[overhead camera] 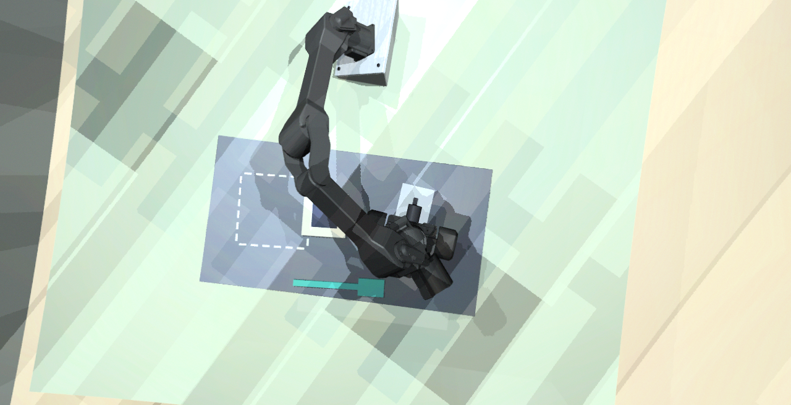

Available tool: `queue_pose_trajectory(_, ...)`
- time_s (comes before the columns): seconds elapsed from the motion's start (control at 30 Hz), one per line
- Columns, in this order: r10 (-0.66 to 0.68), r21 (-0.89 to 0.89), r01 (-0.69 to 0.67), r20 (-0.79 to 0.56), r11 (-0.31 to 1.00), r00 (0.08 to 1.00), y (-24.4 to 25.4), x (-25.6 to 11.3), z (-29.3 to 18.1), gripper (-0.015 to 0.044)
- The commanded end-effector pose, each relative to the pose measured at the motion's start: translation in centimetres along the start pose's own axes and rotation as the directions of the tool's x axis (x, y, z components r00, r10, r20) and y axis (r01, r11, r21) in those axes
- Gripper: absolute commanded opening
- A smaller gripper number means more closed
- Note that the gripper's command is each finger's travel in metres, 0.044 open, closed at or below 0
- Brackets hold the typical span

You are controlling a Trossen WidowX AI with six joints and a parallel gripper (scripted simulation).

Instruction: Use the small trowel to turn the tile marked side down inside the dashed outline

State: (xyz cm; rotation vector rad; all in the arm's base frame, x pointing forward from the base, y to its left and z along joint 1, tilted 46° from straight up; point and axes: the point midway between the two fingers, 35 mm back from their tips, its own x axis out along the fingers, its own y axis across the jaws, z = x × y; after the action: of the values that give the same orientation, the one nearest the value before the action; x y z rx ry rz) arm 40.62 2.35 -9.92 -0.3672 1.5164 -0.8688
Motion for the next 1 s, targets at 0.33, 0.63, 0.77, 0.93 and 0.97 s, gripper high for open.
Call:
queue_pose_trajectory(0.33, 0.000, 0.435, -0.001, 0.004, 0.901, 1.000, -0.03, 0.00, 0.10, 0.0130)
queue_pose_trajectory(0.63, 0.000, 0.650, -0.002, 0.004, 0.760, 1.000, -0.03, 0.00, 0.10, 0.0130)
queue_pose_trajectory(0.77, 0.000, 0.665, -0.002, 0.004, 0.747, 1.000, -0.03, 0.00, 0.10, 0.0130)
queue_pose_trajectory(0.93, 0.000, 0.665, -0.002, 0.004, 0.747, 1.000, -0.03, 0.00, 0.10, 0.0130)
queue_pose_trajectory(0.97, 0.000, 0.665, -0.002, 0.004, 0.747, 1.000, -0.03, 0.00, 0.10, 0.0130)
